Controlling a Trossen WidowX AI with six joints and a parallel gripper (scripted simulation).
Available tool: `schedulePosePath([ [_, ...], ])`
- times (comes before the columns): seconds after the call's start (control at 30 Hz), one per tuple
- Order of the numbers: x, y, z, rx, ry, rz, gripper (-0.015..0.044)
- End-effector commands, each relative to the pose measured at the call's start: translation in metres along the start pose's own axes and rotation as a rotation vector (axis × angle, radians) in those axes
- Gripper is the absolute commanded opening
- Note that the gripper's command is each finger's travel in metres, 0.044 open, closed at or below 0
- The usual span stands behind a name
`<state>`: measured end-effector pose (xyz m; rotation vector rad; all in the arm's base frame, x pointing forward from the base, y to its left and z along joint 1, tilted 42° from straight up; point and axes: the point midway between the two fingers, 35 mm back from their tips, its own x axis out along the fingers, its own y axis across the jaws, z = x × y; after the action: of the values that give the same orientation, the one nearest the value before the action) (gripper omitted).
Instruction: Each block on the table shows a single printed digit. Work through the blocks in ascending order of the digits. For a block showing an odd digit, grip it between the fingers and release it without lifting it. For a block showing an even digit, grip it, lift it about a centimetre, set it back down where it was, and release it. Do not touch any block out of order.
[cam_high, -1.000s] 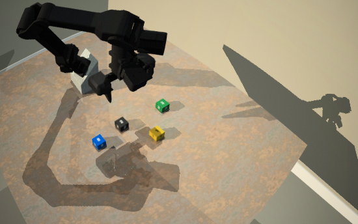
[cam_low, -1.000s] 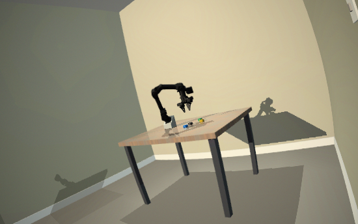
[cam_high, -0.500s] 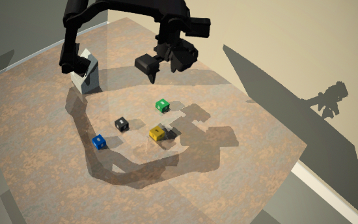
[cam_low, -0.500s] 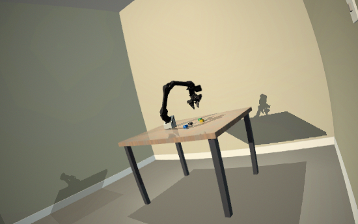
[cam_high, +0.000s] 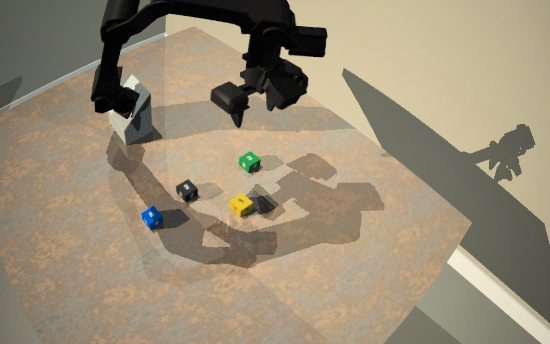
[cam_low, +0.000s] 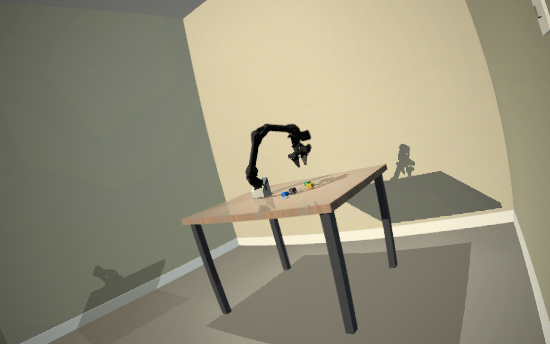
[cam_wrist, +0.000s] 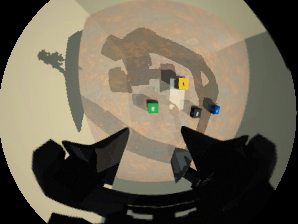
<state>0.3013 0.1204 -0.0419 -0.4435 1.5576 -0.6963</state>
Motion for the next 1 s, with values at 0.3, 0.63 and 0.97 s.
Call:
schedulePosePath([
  [0.3, 0.001, -0.055, 0.055, 0.008, 0.018, 0.015, 0.04],
  [0.63, 0.001, -0.087, 0.083, 0.008, 0.003, -0.002, 0.04],
  [0.97, 0.001, -0.087, 0.083, 0.008, 0.003, -0.002, 0.04],
])
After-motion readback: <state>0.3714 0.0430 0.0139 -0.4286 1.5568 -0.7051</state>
